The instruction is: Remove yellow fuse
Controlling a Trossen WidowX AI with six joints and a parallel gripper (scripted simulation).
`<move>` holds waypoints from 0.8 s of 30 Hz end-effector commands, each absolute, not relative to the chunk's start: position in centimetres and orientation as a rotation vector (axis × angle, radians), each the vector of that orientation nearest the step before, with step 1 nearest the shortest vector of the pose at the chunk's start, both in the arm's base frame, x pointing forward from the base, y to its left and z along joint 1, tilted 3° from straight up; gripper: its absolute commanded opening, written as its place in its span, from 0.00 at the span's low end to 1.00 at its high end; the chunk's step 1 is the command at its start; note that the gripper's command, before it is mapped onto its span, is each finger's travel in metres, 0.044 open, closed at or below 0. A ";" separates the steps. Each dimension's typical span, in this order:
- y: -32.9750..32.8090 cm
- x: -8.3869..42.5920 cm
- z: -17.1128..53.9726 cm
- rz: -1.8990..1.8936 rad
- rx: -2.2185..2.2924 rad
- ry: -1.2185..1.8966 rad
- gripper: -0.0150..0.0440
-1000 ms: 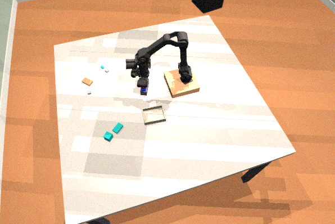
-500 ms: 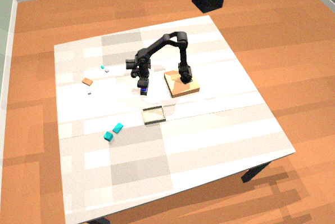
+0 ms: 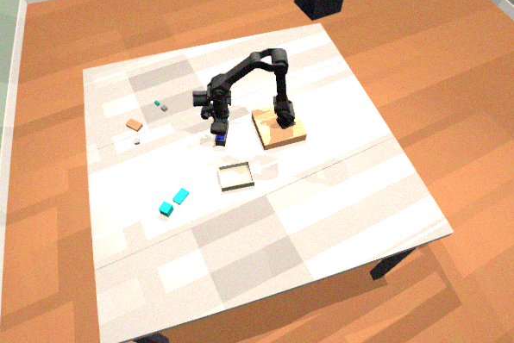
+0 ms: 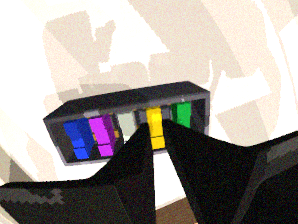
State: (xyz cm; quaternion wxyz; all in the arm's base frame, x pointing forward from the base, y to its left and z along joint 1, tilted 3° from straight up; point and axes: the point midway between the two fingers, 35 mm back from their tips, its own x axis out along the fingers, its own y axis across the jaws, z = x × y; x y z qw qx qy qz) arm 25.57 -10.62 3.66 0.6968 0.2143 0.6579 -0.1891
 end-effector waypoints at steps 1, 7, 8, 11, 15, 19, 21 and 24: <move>-10.6 25.6 3.9 -0.422 0.478 1.466 0.25; -10.7 25.6 4.2 -0.423 0.478 1.466 0.25; -10.7 25.6 4.3 -0.423 0.478 1.466 0.25; -10.7 25.6 4.4 -0.423 0.478 1.466 0.25; -10.7 25.6 4.6 -0.423 0.478 1.466 0.25; -10.7 25.6 4.8 -0.424 0.478 1.466 0.25; -10.7 25.6 4.9 -0.424 0.478 1.467 0.25; -10.7 25.6 5.1 -0.424 0.478 1.467 0.25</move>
